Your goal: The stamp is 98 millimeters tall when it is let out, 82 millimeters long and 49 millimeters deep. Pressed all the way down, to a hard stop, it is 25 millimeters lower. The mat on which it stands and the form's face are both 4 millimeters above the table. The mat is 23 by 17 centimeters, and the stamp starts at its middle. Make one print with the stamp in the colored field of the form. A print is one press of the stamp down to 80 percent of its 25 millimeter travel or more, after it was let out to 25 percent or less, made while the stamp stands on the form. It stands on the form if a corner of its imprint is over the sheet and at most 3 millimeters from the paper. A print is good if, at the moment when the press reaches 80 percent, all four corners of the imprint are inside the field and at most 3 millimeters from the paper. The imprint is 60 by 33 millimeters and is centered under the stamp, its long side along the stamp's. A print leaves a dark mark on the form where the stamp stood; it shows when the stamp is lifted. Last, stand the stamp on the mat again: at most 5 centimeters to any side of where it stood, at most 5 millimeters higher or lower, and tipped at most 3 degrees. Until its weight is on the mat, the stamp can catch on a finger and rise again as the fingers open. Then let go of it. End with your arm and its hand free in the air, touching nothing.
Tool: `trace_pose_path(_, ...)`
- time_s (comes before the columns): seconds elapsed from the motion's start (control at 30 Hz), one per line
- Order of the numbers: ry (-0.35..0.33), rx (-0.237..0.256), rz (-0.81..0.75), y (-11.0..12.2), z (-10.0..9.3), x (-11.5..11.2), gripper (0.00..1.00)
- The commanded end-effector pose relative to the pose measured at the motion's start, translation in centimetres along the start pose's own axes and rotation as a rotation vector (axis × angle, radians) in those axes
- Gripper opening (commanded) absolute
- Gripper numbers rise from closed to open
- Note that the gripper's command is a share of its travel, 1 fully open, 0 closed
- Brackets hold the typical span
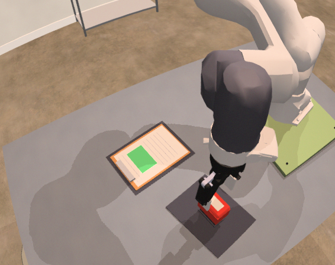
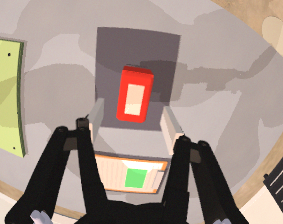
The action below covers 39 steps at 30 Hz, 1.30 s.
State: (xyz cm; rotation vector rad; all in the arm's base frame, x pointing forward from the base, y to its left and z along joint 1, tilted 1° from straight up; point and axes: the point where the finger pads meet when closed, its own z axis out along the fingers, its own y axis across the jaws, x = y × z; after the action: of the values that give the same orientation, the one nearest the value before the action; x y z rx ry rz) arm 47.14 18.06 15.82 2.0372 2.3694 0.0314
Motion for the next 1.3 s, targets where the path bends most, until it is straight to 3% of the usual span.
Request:
trace_pose_path(0.0,0.005,0.001,0.022,0.1,0.0,0.1,0.53)
trace_pose_path(0.4,0.005,0.001,0.022,0.1,0.7,0.1,0.53)
trace_pose_path(0.67,0.005,0.001,0.022,0.1,3.7,0.1,0.53)
trace_pose_path(0.73,0.005,0.001,0.022,0.1,3.7,0.1,0.53)
trace_pose_path(1.07,0.005,0.001,0.022,0.1,8.3,0.1,0.53)
trace_pose_path(1.27,0.005,0.001,0.022,0.1,9.6,0.1,0.53)
